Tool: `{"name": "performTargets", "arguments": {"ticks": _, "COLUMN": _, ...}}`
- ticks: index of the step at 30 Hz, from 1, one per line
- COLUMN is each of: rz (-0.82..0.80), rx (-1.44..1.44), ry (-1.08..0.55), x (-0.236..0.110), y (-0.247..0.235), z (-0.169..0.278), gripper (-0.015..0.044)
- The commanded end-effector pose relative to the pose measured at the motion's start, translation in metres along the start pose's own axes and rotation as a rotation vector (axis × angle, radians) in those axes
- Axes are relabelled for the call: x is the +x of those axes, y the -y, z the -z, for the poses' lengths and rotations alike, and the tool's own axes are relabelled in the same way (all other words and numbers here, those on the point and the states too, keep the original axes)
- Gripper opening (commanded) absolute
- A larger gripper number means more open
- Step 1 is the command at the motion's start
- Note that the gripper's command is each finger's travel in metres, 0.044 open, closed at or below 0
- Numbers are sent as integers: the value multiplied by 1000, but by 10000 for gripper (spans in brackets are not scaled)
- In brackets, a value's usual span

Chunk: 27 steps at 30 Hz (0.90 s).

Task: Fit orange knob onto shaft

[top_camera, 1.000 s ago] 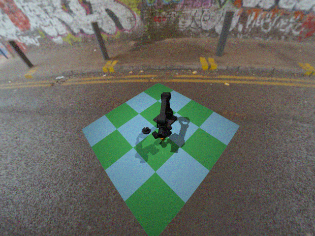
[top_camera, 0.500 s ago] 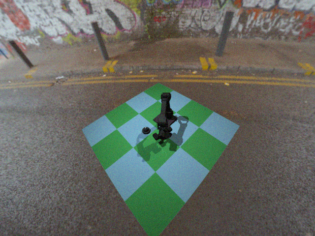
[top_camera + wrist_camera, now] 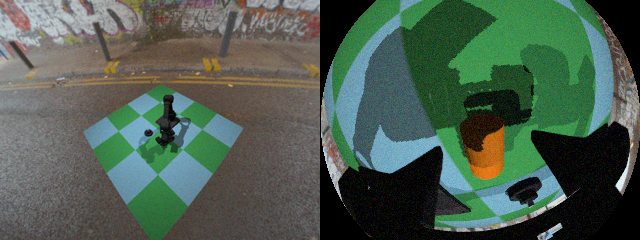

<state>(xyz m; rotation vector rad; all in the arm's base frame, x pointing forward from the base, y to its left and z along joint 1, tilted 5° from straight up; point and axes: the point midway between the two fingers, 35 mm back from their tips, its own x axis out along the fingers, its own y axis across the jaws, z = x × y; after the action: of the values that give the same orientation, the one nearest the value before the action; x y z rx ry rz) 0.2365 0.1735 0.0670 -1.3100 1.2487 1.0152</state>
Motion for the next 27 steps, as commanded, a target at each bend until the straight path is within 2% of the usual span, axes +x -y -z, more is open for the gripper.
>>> {"name": "performTargets", "arguments": {"ticks": 1, "rz": -8, "rx": -7, "ry": -15, "x": 10, "y": -2, "z": 1, "gripper": 440}}
{"name": "performTargets", "arguments": {"ticks": 8, "rz": -9, "rx": -8, "ry": -15, "x": 19, "y": -3, "z": 0, "gripper": 440}}
{"name": "performTargets", "arguments": {"ticks": 16, "rz": -9, "rx": -8, "ry": -15, "x": 19, "y": -3, "z": 0, "gripper": 240}}
{"name": "performTargets", "arguments": {"ticks": 23, "rz": -9, "rx": -8, "ry": -15, "x": 19, "y": -3, "z": 0, "gripper": 240}}
{"name": "performTargets", "arguments": {"ticks": 27, "rz": -9, "rx": -8, "ry": -15, "x": 19, "y": -3, "z": 0, "gripper": 213}}
